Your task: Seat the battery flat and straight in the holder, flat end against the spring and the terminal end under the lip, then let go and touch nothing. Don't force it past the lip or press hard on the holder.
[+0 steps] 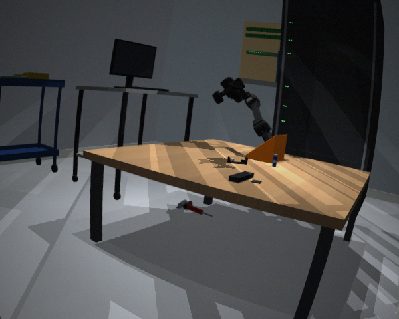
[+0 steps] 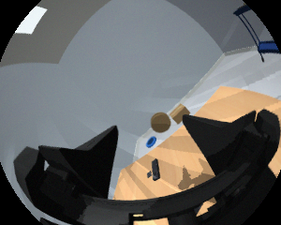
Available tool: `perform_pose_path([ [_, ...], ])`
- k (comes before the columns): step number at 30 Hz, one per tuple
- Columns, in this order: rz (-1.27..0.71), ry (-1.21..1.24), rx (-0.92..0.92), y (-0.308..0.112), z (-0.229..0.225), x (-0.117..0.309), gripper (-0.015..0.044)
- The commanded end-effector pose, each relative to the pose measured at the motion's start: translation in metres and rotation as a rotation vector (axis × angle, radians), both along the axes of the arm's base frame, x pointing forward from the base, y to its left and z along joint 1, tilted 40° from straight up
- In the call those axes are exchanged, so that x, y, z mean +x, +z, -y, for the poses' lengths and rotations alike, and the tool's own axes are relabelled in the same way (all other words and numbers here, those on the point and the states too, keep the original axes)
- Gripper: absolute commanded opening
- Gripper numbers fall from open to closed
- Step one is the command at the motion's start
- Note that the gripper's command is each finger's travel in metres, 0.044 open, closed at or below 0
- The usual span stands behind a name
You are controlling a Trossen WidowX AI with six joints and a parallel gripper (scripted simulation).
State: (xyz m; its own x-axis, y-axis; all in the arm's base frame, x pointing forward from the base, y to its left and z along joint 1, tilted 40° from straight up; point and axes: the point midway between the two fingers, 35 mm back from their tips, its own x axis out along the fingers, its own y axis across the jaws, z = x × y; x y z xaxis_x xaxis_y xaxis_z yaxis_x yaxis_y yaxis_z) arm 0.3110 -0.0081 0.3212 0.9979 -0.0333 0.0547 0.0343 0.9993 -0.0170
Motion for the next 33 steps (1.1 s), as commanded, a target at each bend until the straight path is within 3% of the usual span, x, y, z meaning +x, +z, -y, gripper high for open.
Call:
perform_pose_path([
  [1,-0.016,0.002,0.008,-0.004,-0.001,0.002,0.0374],
  [8,-0.547,0.006,0.177,-0.129,-0.044,0.027,0.019],
  [15,-1.106,-0.157,0.155,-0.253,-0.078,-0.016,0.0006],
  [19,-1.377,-0.338,0.013,-0.302,-0.081,-0.065,0.0],
  [23,-1.541,-0.541,-0.208,-0.324,-0.073,-0.111,0.0],
  [26,-1.587,-0.654,-0.357,-0.326,-0.065,-0.132,0.0],
  [33,-1.589,-0.662,-0.368,-0.326,-0.065,-0.133,0.0],
])
